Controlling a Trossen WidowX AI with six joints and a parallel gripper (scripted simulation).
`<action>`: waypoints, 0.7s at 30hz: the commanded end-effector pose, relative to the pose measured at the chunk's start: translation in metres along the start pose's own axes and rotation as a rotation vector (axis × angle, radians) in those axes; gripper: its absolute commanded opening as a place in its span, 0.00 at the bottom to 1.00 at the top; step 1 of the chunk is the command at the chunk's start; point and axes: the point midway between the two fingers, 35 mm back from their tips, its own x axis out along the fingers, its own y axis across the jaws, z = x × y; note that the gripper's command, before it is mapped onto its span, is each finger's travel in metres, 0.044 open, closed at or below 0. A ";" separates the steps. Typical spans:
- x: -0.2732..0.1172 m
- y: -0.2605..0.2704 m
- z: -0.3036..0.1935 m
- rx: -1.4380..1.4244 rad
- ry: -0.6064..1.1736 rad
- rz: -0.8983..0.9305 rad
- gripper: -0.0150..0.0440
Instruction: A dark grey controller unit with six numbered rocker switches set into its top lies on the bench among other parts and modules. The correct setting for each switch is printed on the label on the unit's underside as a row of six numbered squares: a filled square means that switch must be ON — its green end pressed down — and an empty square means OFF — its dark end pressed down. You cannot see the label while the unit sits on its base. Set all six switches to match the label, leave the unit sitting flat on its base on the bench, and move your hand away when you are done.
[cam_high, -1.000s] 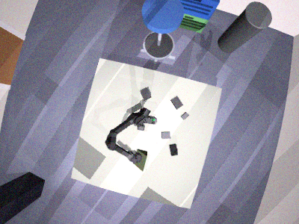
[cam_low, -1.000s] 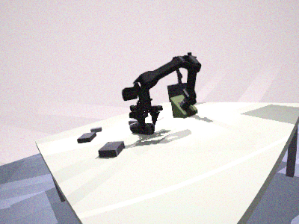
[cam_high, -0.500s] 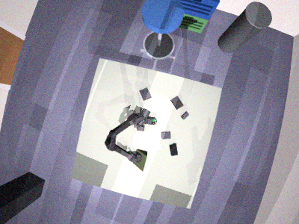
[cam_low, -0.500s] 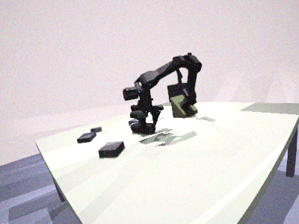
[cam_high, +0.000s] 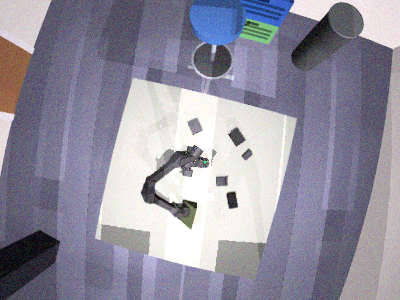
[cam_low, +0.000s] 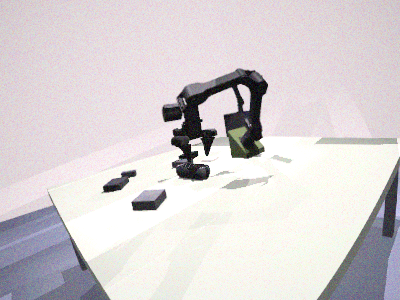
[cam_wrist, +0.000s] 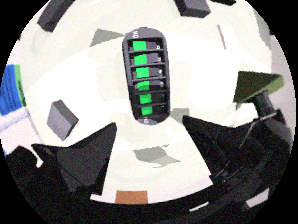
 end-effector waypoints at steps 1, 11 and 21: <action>-0.003 0.000 -0.001 -0.006 -0.002 -0.006 1.00; 0.017 -0.043 0.048 -0.041 -0.004 -0.007 0.69; 0.019 -0.049 0.053 -0.045 -0.003 -0.007 0.25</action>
